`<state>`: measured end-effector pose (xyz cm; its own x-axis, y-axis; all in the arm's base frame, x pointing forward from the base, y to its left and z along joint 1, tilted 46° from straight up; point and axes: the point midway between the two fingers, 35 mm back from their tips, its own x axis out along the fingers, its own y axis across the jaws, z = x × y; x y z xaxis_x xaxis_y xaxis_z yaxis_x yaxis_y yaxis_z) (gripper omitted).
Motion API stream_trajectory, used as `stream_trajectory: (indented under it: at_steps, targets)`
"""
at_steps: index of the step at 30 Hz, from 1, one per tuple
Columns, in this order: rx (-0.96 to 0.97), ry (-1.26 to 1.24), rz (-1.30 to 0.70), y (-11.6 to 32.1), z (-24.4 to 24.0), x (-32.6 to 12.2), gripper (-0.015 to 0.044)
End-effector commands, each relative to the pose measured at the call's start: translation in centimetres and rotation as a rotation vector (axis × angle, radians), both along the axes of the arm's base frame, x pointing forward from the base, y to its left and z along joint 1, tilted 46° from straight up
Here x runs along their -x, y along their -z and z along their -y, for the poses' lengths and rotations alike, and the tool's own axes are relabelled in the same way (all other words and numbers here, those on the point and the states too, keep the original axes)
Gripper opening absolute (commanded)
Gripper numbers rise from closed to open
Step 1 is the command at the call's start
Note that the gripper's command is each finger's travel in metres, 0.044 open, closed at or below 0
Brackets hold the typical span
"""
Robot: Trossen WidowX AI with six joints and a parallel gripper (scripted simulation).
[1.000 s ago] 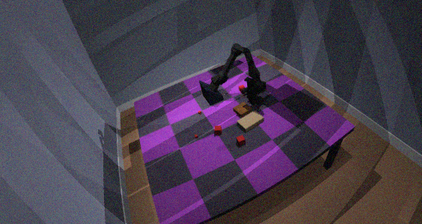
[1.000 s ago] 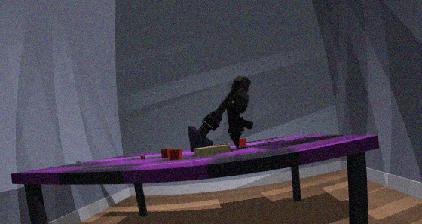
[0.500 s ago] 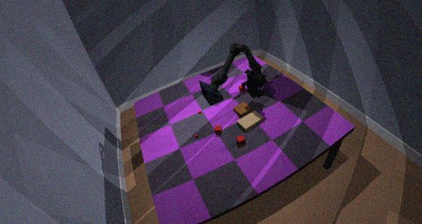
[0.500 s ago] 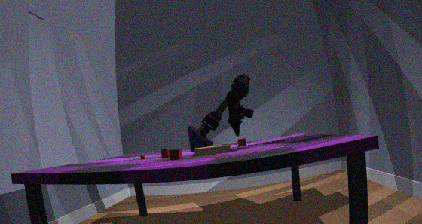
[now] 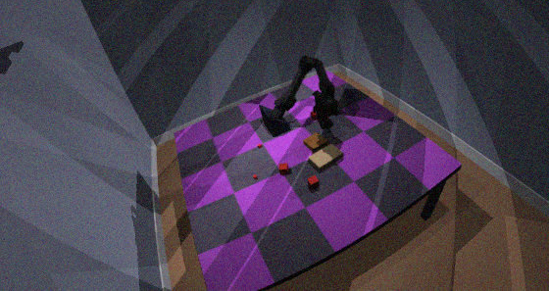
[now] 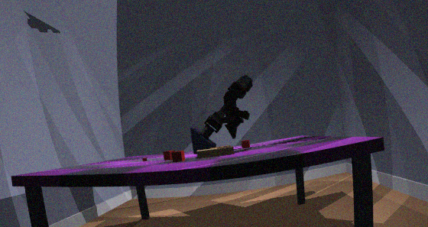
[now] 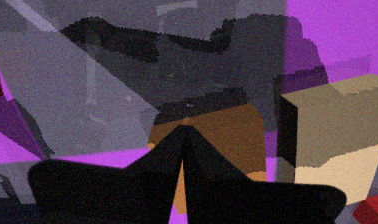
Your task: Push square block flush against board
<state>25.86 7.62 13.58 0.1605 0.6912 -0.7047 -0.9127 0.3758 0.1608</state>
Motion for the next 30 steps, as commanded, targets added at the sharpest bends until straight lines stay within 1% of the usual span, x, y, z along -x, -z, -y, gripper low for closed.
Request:
stream_trajectory:
  at_steps: [1,30]
  targets:
    - [-0.016,0.084,-0.09,0.8,0.6,0.7,0.0]
    - [-0.181,0.786,-0.797,5.7,4.2,6.2,0.0]
